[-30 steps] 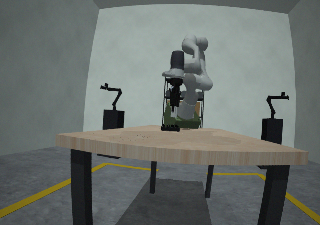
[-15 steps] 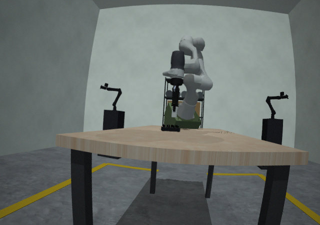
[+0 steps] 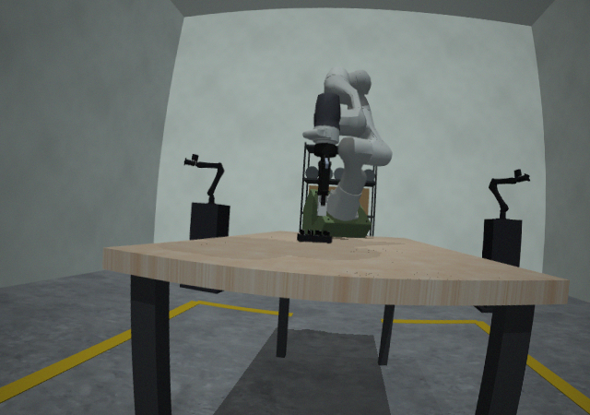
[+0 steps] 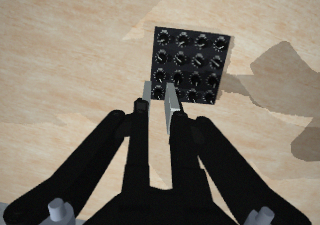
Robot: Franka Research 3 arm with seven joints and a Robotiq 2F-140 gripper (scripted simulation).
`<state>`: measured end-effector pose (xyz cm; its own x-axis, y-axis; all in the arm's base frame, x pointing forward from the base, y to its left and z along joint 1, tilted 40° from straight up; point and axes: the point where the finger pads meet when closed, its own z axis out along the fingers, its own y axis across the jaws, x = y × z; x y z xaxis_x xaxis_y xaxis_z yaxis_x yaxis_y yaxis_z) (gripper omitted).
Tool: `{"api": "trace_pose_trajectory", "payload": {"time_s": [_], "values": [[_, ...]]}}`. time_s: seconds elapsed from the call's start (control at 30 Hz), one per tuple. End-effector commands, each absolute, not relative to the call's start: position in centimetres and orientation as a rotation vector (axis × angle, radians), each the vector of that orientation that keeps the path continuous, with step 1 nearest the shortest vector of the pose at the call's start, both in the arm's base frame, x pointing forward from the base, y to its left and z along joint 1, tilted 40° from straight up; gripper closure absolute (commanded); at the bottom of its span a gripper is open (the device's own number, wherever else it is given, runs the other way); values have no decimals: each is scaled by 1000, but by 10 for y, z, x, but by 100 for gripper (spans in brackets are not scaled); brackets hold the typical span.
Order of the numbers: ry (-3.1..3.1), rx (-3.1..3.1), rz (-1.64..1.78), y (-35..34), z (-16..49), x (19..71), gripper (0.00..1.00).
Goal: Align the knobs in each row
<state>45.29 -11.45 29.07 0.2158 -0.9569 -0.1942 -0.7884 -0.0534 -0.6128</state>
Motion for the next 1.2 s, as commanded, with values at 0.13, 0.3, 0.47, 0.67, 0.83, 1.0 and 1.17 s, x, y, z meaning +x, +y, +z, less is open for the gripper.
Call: {"api": "trace_pose_trajectory", "payload": {"time_s": [0.13, 0.3, 0.47, 0.67, 0.83, 1.0, 1.17], "values": [[1408, -2065, -435, -115, 290, 451, 88], [1407, -2066, -435, -115, 290, 451, 88], [1407, -2066, -435, -115, 290, 451, 88], [1407, -2066, -435, -115, 290, 451, 88], [1407, -2066, -435, -115, 290, 451, 88], [1407, -2066, -435, -115, 290, 451, 88], [1407, -2066, -435, -115, 290, 451, 88]]}}
